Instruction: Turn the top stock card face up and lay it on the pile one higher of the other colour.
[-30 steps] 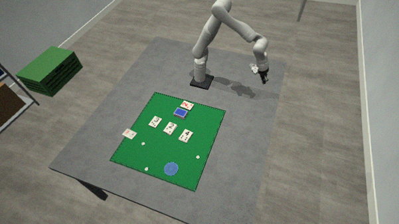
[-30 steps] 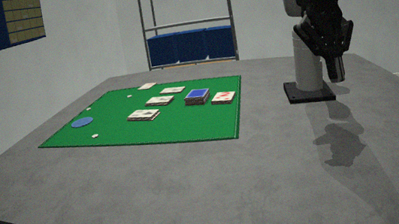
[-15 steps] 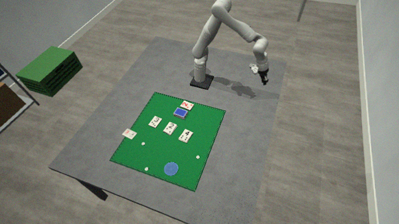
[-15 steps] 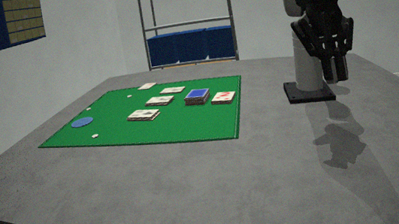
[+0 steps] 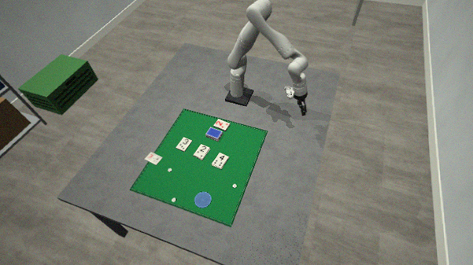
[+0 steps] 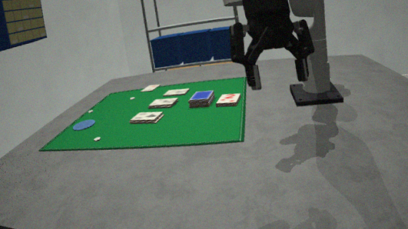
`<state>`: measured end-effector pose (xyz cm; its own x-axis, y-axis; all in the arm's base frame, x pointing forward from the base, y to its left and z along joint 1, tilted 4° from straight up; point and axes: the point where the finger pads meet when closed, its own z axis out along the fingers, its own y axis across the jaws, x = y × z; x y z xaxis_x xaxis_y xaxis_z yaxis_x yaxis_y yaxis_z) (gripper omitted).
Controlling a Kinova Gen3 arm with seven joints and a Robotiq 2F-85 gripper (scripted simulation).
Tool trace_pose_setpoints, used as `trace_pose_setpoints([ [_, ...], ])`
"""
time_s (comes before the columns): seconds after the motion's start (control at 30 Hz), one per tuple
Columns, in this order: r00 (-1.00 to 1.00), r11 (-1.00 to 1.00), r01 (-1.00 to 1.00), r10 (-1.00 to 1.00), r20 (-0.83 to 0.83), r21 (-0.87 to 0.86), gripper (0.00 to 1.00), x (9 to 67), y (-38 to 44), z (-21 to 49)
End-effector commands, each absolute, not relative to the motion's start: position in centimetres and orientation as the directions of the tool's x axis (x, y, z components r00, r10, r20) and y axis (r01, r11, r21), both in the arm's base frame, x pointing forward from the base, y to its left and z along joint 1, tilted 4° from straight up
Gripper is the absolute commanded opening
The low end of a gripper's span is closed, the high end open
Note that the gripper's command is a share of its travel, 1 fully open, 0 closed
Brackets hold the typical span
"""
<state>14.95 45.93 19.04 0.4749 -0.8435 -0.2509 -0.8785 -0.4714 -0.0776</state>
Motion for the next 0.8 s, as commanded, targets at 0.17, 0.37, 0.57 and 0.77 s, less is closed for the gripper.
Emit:
trace_pose_setpoints([
  [0.17,0.317,-0.309,-0.948,-0.93,-0.186,-0.072,1.0,26.7,37.3,16.0],
  [0.37,0.25,-0.243,-0.968,-0.955,-0.159,-0.065,1.0,32.9,30.0,14.2],
  [0.57,0.181,-0.176,-0.983,-0.974,-0.133,-0.055,1.0,36.7,22.7,12.6],
  [0.77,0.075,-0.071,-0.997,-0.992,-0.099,-0.035,1.0,38.9,13.6,11.1],
])
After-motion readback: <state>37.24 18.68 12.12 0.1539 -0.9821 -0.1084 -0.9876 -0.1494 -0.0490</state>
